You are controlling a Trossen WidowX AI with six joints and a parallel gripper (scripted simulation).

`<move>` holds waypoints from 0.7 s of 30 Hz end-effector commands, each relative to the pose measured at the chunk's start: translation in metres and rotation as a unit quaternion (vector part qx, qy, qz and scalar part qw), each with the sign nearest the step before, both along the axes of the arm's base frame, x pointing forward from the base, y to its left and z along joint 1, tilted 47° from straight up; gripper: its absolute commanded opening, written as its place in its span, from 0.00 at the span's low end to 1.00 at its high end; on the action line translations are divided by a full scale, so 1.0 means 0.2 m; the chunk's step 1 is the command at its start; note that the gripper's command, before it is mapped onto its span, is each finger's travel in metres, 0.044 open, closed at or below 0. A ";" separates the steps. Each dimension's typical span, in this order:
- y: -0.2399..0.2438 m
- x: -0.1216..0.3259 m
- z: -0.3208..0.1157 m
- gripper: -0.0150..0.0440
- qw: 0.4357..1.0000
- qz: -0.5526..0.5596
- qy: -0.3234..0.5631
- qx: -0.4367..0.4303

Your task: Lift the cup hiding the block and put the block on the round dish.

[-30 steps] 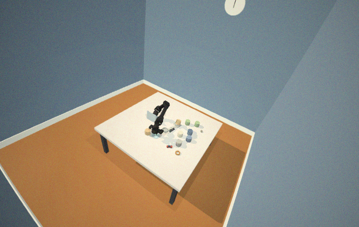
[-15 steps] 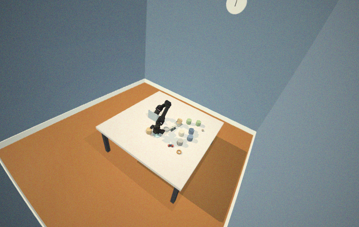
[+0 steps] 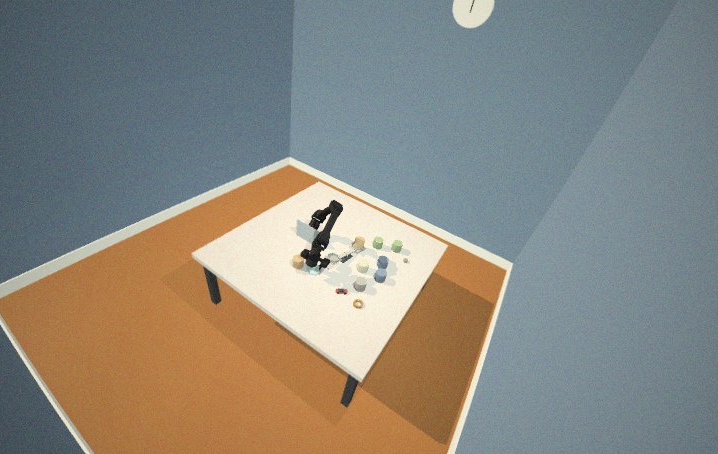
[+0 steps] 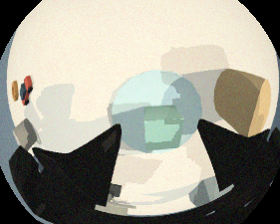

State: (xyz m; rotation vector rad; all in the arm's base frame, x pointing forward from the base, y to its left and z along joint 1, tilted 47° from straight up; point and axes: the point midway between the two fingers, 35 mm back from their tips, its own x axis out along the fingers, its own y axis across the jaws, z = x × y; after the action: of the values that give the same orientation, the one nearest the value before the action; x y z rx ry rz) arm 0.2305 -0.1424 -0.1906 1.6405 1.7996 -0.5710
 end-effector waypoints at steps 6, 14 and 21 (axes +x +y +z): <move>-0.20 0.01 0.20 1.00 1.000 -0.002 -0.001 -0.002; -0.36 -0.01 0.36 1.00 1.000 -0.006 0.000 -0.002; -0.36 -0.01 0.36 1.00 1.000 -0.006 0.000 -0.002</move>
State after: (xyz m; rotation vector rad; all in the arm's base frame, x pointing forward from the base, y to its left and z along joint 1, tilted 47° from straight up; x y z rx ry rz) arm 0.2294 -0.2135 -0.1186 1.6594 1.7846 -0.5819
